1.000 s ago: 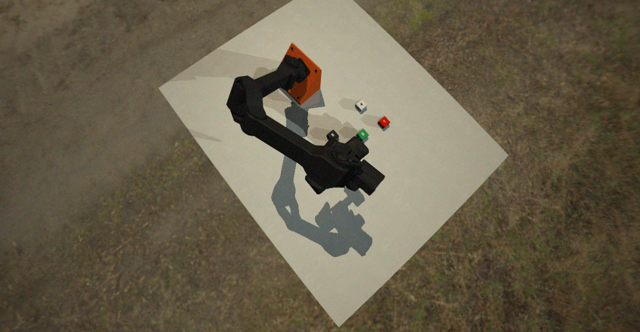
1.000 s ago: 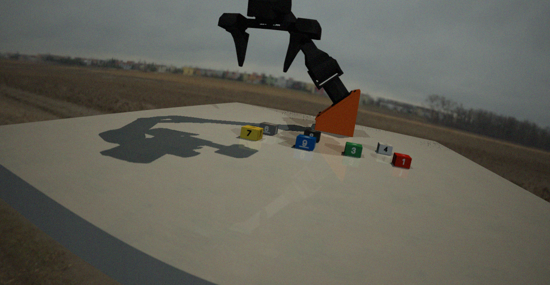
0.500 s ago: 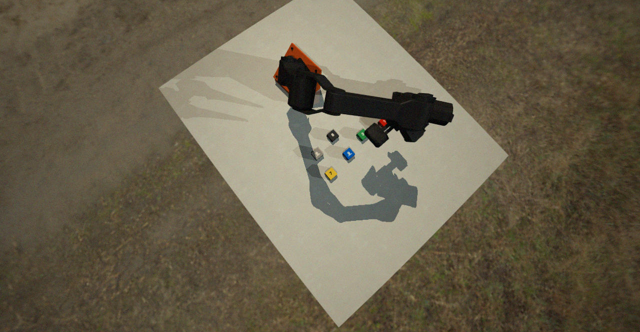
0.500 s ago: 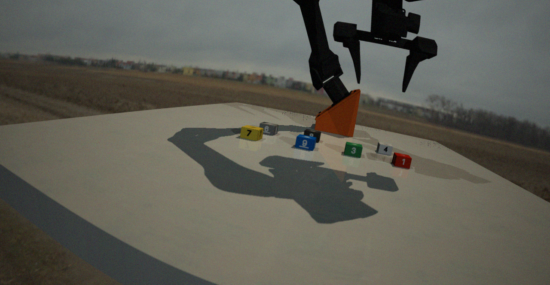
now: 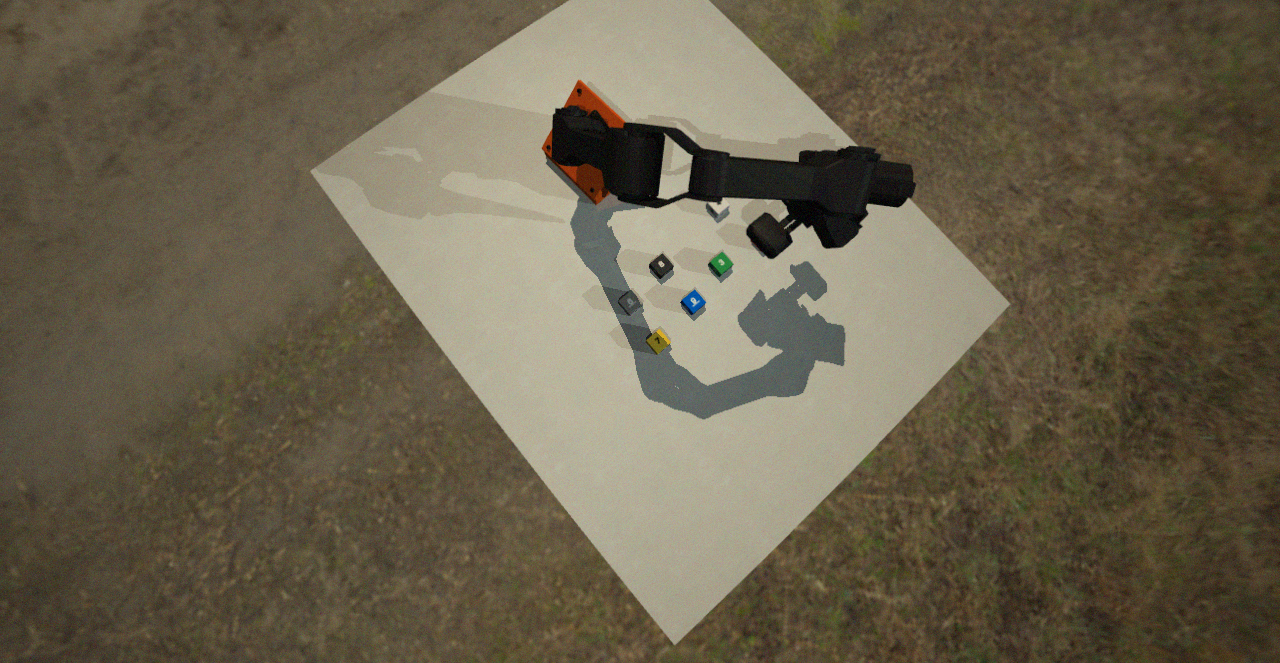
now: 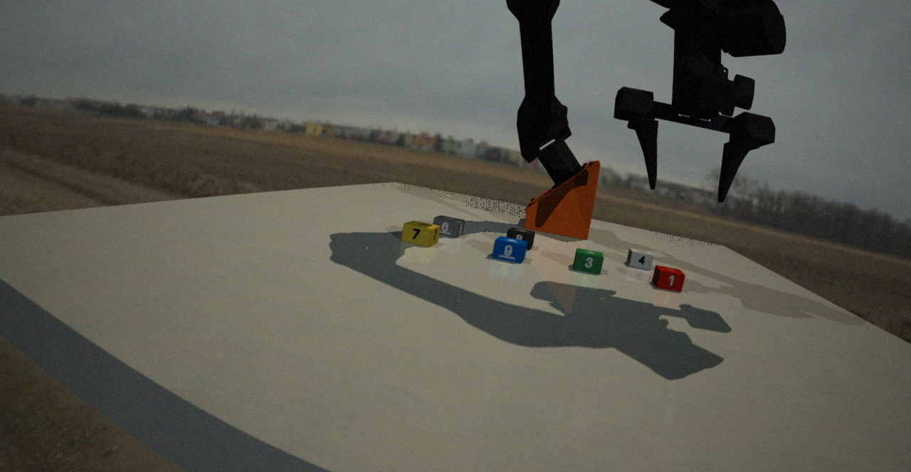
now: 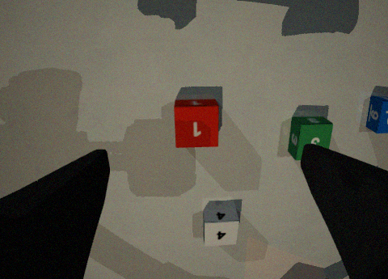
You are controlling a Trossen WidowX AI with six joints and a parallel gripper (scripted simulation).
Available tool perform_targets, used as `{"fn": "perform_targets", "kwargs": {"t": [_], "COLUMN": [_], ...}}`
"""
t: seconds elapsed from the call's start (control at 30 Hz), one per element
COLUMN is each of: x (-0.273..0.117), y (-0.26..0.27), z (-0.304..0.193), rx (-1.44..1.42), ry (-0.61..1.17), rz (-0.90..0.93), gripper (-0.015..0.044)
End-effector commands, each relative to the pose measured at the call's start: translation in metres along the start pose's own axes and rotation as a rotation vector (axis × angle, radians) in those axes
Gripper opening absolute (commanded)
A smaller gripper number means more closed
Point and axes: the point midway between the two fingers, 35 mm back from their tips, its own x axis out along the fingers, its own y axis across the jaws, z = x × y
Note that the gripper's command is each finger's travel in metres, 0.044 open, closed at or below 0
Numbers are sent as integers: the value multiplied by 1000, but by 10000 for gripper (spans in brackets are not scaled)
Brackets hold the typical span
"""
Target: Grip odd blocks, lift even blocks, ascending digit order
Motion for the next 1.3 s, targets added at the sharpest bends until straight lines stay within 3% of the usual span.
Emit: {"fn": "perform_targets", "kwargs": {"t": [0.0, 1.07, 1.27], "x": [55, 94, 94], "y": [-7, -8, -8], "z": [-10, -12, -12], "rx": [-15, -15, -15], "ry": [37, 36, 36], "rz": [-30, -32, -32], "gripper": [400, 400, 242]}}
